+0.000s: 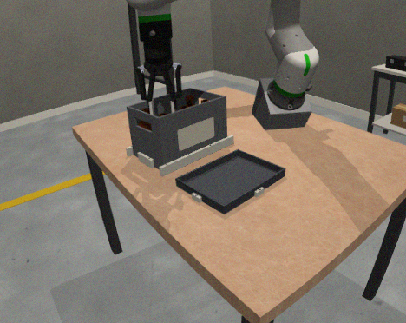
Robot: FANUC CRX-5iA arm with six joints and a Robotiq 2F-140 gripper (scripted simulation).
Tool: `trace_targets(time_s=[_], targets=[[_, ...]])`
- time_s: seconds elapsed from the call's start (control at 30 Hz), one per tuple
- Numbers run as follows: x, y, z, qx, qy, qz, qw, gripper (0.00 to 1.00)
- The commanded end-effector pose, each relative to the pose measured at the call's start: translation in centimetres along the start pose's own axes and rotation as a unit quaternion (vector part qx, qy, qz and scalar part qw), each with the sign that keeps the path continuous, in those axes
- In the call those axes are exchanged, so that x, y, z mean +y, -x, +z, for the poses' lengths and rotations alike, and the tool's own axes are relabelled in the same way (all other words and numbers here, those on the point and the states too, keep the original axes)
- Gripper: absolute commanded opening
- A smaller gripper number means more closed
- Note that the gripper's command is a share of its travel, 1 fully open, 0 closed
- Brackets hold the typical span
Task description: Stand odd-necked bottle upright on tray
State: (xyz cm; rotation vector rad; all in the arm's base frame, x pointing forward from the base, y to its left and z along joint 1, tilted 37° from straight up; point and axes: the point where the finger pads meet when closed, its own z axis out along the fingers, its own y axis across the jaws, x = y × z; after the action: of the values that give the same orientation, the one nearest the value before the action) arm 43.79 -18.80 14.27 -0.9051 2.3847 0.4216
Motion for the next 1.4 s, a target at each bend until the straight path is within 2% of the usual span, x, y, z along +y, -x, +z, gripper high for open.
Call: trace_targets(time_s=[0.0, 0.33, 0.83, 1.37], targets=[[0.0, 0.0, -0.1, 0.000, -0.001, 0.000, 1.000, 0.44], [0.0, 0.0, -0.9, 0.000, -0.001, 0.000, 1.000, 0.44], [0.0, 0.0, -5.5, 0.000, -0.001, 0.000, 1.000, 0.44], [0.0, 0.0, -8.5, 0.000, -0.001, 0.000, 1.000, 0.44]])
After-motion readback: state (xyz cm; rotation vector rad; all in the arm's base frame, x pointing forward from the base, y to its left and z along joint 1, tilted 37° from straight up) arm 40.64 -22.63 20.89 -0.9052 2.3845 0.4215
